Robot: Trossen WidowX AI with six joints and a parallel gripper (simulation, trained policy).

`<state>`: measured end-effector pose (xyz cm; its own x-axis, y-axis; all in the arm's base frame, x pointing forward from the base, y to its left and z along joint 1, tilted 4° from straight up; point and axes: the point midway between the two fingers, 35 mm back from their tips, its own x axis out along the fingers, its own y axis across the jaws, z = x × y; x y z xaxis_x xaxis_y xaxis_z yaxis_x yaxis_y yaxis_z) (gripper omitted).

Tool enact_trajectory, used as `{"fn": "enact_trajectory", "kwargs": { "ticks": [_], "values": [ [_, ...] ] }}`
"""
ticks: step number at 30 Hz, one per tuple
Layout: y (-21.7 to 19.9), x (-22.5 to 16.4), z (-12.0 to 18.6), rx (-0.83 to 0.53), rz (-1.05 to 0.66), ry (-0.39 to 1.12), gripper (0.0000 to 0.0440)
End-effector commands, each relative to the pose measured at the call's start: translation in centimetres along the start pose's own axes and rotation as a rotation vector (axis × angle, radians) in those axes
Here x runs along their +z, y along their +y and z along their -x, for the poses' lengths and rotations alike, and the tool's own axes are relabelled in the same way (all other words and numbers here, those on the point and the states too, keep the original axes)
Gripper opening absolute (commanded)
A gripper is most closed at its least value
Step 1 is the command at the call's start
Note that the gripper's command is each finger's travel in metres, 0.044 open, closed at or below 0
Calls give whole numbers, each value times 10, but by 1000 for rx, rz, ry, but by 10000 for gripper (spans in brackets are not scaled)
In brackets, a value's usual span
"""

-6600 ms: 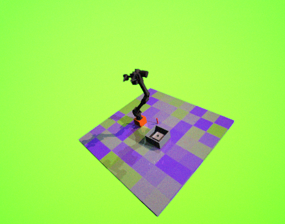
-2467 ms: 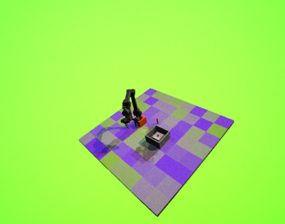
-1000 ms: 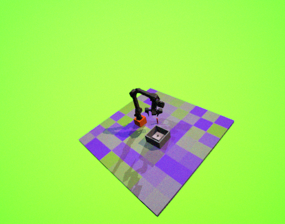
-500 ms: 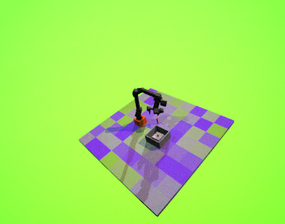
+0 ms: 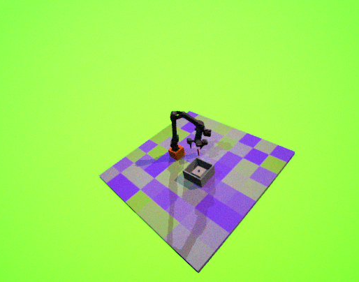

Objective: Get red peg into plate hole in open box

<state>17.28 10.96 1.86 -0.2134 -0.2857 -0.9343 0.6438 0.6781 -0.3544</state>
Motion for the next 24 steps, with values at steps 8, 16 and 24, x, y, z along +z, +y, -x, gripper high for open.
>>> {"fn": "enact_trajectory", "kwargs": {
  "ticks": [8, 16, 24],
  "values": [
    [18, 1, -50, 49, 32, -56, 438],
    [21, -1, -74, 48, 42, -52, 270],
    [18, -3, -82, 5, 42, -32, 60]
  ]
}}
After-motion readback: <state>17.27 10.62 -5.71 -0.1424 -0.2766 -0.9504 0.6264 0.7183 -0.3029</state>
